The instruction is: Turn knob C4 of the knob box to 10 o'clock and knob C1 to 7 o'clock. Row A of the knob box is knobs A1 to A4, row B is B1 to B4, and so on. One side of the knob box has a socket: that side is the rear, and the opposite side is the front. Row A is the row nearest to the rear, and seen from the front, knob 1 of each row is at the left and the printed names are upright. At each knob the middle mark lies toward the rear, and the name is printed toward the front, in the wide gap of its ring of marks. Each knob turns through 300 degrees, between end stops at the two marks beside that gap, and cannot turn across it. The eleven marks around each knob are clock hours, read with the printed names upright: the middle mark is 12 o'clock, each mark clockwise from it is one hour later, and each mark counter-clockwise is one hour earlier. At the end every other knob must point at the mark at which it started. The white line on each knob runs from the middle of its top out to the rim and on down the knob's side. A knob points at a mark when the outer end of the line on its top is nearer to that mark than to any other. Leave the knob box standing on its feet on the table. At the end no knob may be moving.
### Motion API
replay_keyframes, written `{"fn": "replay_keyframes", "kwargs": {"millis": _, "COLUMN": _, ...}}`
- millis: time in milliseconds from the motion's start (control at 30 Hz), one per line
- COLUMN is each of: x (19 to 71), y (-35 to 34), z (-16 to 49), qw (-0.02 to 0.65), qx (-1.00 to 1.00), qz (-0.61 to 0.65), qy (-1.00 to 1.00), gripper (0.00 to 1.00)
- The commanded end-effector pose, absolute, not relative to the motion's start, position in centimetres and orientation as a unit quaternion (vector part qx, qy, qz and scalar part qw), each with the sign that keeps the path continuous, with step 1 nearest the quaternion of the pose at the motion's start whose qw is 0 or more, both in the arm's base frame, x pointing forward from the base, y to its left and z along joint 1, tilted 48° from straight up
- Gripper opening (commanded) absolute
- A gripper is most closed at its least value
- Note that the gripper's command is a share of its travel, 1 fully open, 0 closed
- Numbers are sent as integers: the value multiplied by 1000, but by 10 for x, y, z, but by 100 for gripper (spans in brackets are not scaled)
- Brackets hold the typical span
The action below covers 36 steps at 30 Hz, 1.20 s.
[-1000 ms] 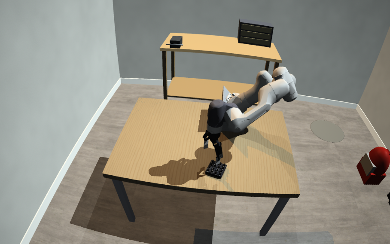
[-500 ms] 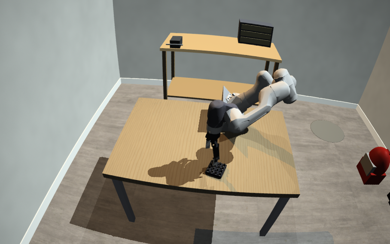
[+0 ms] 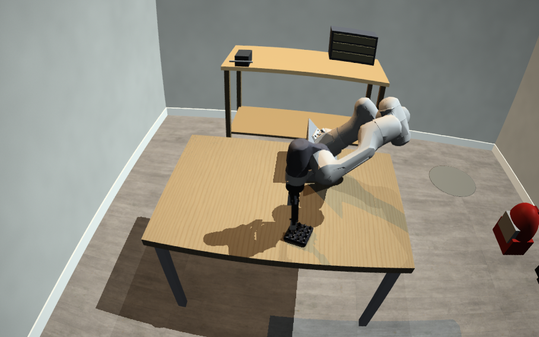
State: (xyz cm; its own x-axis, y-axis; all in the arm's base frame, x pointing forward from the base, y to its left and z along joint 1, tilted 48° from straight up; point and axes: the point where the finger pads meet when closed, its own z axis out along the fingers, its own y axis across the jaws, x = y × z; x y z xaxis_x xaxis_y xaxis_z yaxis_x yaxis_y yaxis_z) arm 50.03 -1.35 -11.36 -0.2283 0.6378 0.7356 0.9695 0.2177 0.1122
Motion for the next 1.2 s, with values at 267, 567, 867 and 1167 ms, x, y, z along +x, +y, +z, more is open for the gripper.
{"fn": "replay_keyframes", "kwargs": {"millis": 267, "x": 506, "y": -12, "z": -112, "qw": 324, "qx": -645, "qz": -251, "qy": -645, "gripper": 100}}
{"fn": "replay_keyframes", "kwargs": {"millis": 567, "x": 511, "y": -13, "z": -112, "qw": 338, "qx": -685, "qz": -230, "qy": -603, "gripper": 100}}
{"fn": "replay_keyframes", "kwargs": {"millis": 867, "x": 514, "y": -13, "z": -112, "qw": 347, "qx": -713, "qz": -214, "qy": -571, "gripper": 100}}
{"fn": "replay_keyframes", "kwargs": {"millis": 1167, "x": 514, "y": -13, "z": -112, "qw": 347, "qx": -713, "qz": -214, "qy": -571, "gripper": 12}}
